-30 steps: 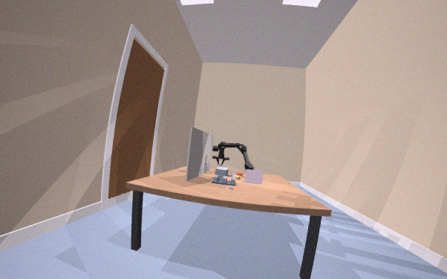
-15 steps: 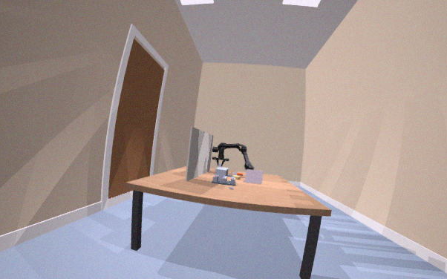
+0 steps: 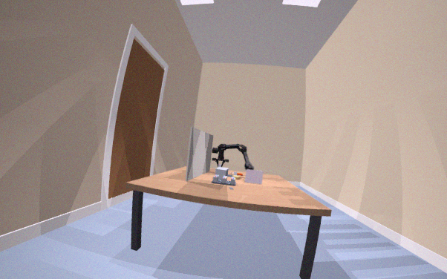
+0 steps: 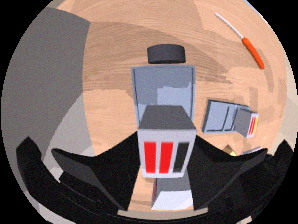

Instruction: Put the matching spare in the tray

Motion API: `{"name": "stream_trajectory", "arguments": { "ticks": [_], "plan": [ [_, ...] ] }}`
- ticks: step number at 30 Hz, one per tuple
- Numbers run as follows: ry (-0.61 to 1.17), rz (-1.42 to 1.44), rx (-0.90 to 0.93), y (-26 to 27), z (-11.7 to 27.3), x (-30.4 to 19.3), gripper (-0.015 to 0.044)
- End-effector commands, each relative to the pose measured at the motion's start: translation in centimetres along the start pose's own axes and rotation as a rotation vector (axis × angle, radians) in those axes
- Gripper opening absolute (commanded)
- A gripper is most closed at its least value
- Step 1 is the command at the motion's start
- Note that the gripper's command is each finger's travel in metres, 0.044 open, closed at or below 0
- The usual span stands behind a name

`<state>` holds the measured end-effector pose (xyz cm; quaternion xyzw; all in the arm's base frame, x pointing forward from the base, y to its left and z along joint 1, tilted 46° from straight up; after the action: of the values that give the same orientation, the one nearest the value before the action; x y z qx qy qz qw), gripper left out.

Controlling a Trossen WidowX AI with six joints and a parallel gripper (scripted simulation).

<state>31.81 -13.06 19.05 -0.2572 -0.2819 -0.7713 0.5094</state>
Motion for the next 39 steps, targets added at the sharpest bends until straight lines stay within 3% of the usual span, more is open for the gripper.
{"name": "stream_trajectory", "arguments": {
  "ticks": [1,39],
  "plan": [
    [-0.004,0.001,0.003,0.0,-0.3,0.1,0.0000],
    [-0.006,0.000,0.004,-0.1,-3.1,0.3,0.0000]
  ]
}}
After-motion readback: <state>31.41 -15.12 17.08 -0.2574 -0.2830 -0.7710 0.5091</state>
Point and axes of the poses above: the point midway between the two fingers, 35 mm back from their tips, its own z axis back along the fingers, its own y axis across the jaws, x = y × z, the point moved 2 cm from there along z, back along the fingers, and after that the axes turned 15 degrees about -z, right-handed, at the moved point
